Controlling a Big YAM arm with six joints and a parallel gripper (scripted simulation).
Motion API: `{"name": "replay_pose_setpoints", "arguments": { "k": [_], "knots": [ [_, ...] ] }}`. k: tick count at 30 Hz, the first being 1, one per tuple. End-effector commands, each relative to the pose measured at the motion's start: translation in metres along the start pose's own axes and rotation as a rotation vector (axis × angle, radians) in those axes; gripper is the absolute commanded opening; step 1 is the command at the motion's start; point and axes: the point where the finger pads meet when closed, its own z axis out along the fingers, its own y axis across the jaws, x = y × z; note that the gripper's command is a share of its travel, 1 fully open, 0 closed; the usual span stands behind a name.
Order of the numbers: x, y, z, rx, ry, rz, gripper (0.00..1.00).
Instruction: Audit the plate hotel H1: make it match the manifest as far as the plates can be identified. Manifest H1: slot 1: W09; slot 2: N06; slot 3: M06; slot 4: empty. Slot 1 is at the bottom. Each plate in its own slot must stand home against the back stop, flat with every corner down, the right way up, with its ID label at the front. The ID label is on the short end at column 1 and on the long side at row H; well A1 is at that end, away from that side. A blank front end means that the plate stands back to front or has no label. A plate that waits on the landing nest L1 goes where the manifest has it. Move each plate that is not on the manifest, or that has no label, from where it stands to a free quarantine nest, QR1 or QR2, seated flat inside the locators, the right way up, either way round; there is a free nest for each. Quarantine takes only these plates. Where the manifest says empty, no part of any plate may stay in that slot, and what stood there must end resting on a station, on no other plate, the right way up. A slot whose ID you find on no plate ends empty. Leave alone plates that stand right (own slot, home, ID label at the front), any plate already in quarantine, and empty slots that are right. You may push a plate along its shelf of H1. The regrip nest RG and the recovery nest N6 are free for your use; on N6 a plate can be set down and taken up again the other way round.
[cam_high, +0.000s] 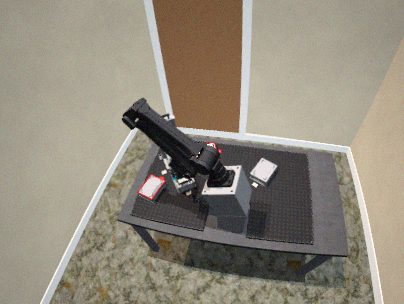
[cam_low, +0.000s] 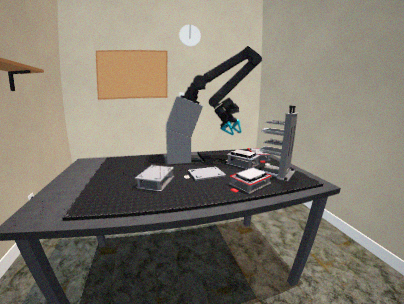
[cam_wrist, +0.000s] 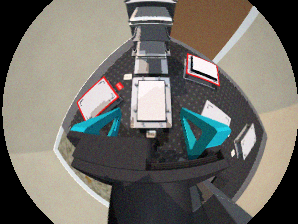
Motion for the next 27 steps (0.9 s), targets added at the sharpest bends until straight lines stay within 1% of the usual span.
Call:
{"name": "replay_pose_setpoints", "arguments": {
  "k": [1, 4, 15, 17, 25, 26, 27],
  "knots": [
    [-0.003, -0.010, -0.016, 0.022, 0.022, -0.015, 1.00],
    [-0.009, -0.012, -0.021, 0.025, 0.020, -0.015, 1.00],
    [-0.028, -0.009, -0.040, 0.018, 0.017, -0.016, 1.00],
    [-0.028, -0.009, -0.040, 0.018, 0.017, -0.016, 1.00],
    [-0.043, -0.008, -0.052, 0.017, 0.012, -0.012, 1.00],
    [-0.044, -0.004, -0.051, 0.006, 0.020, -0.034, 1.00],
    [-0.050, 0.006, -0.043, -0.015, 0.011, -0.046, 1.00]
  ]
}}
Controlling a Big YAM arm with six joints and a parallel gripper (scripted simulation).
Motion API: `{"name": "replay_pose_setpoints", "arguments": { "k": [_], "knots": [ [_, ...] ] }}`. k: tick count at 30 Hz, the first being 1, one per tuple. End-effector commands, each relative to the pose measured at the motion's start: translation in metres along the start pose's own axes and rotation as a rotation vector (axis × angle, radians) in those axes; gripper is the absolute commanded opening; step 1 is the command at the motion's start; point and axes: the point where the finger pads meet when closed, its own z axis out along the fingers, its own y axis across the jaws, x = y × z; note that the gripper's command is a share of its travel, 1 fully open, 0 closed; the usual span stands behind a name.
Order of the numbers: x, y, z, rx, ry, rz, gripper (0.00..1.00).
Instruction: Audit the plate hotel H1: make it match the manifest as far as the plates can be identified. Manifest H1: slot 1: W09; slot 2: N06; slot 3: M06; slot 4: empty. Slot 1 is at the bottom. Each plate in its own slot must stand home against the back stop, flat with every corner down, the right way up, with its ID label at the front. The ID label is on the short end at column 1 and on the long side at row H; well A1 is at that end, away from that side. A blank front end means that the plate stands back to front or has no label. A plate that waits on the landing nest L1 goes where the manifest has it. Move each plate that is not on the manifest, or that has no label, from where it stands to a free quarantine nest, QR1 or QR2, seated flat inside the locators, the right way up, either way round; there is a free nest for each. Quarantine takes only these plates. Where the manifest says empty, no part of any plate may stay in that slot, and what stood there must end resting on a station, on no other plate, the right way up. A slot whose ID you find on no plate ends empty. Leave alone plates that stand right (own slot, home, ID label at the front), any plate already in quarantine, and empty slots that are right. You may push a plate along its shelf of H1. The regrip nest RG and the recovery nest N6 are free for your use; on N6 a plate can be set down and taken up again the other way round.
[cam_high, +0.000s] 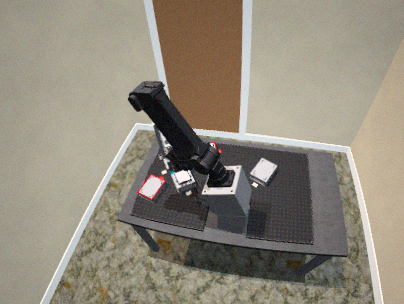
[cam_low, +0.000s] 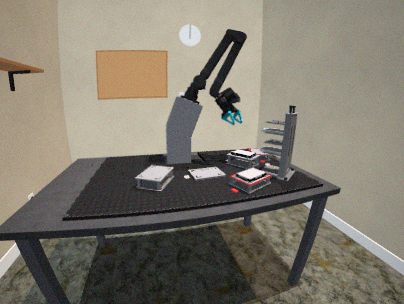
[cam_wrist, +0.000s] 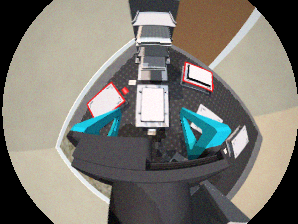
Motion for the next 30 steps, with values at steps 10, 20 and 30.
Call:
{"name": "replay_pose_setpoints", "arguments": {
  "k": [10, 20, 30],
  "knots": [
    [-0.016, 0.030, 0.007, -0.073, 0.061, -0.194, 1.00],
    [-0.026, 0.068, 0.015, -0.169, 0.138, -0.399, 1.00],
    [-0.036, 0.098, 0.021, -0.242, 0.197, -0.562, 1.00]
  ]
}}
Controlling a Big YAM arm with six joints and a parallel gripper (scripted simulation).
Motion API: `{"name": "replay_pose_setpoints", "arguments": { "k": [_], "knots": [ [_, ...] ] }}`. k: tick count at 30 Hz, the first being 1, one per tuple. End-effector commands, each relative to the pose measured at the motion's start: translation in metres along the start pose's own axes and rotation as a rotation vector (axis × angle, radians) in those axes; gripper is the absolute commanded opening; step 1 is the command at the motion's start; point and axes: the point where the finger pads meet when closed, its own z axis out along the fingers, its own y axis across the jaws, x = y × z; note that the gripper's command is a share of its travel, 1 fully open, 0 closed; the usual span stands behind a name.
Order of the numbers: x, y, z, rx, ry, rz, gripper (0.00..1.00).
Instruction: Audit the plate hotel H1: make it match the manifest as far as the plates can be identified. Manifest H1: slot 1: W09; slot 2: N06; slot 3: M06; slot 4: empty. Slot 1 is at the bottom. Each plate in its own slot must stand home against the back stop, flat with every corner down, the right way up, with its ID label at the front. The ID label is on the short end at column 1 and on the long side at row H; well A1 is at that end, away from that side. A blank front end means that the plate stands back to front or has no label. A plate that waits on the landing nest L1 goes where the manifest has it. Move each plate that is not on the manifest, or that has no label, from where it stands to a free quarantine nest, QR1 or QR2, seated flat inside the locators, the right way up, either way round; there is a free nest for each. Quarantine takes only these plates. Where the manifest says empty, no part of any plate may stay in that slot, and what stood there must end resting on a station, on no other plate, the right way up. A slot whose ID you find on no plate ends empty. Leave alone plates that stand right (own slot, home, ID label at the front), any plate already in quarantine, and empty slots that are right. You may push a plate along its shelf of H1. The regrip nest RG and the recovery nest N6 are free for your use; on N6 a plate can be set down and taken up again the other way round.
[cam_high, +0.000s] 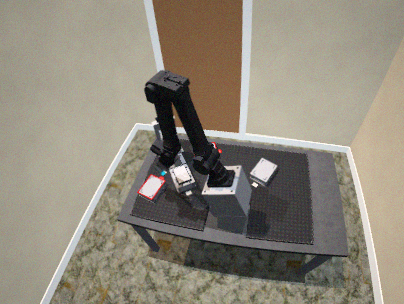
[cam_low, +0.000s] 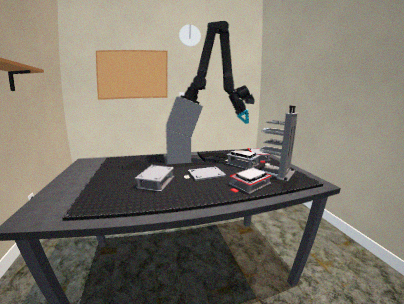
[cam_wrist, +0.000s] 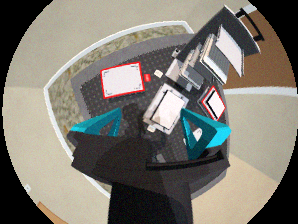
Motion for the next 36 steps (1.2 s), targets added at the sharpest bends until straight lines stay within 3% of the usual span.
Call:
{"name": "replay_pose_setpoints", "arguments": {
  "k": [1, 9, 12, 26, 29, 32, 36],
  "knots": [
    [-0.029, 0.012, 0.002, -0.028, -0.021, -0.104, 1.00],
    [-0.047, 0.030, 0.011, -0.091, 0.054, -0.267, 1.00],
    [-0.049, 0.025, 0.014, -0.088, 0.067, -0.277, 1.00],
    [-0.080, 0.063, 0.029, -0.212, 0.192, -0.571, 1.00],
    [-0.083, 0.060, 0.031, -0.211, 0.202, -0.582, 1.00],
    [-0.087, 0.070, 0.032, -0.244, 0.225, -0.651, 1.00],
    [-0.089, 0.059, 0.034, -0.261, 0.262, -0.714, 1.00]
  ]
}}
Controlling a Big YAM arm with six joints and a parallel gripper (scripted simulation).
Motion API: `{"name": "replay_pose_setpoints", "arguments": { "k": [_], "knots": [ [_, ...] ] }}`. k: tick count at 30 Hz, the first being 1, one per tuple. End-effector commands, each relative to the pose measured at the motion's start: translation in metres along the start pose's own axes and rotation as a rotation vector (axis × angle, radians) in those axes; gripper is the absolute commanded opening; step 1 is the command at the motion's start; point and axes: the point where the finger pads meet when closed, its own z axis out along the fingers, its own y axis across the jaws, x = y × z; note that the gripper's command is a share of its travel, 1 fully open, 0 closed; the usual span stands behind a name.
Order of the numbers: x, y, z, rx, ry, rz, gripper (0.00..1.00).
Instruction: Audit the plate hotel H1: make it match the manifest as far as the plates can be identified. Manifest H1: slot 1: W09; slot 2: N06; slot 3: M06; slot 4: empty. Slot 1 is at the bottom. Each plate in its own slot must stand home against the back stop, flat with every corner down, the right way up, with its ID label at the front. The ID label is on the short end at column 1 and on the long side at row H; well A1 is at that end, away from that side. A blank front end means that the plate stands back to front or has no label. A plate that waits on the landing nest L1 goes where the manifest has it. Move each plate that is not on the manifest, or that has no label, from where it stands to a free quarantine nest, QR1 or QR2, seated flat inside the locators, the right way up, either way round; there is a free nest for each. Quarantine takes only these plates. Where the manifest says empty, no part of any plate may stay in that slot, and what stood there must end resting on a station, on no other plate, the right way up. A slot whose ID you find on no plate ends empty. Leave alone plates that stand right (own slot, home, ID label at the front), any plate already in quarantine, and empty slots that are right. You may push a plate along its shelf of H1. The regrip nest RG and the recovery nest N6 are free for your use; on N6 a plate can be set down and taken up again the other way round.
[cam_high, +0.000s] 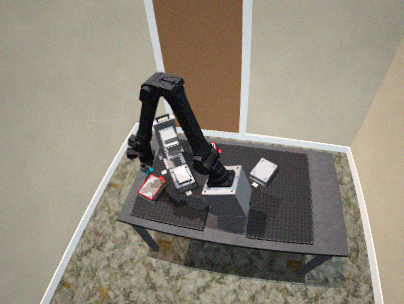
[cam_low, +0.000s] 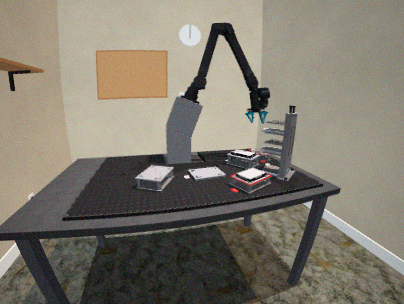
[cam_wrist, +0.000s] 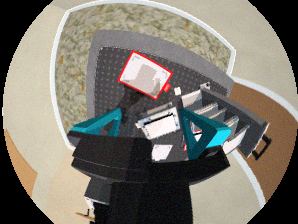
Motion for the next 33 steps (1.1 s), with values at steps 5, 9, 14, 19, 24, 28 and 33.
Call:
{"name": "replay_pose_setpoints", "arguments": {
  "k": [5, 9, 14, 19, 24, 28, 33],
  "knots": [
    [-0.016, -0.012, -0.004, -0.039, 0.038, -0.185, 1.00],
    [-0.016, -0.013, -0.004, -0.053, 0.057, -0.223, 1.00],
    [-0.016, -0.013, -0.004, -0.093, 0.101, -0.324, 1.00],
    [-0.021, -0.011, 0.008, -0.093, 0.096, -0.366, 1.00],
    [-0.014, -0.002, 0.026, -0.105, 0.103, -0.373, 1.00],
    [-0.013, -0.006, 0.032, -0.099, 0.102, -0.363, 1.00],
    [-0.014, -0.002, 0.049, -0.100, 0.099, -0.359, 1.00]
  ]
}}
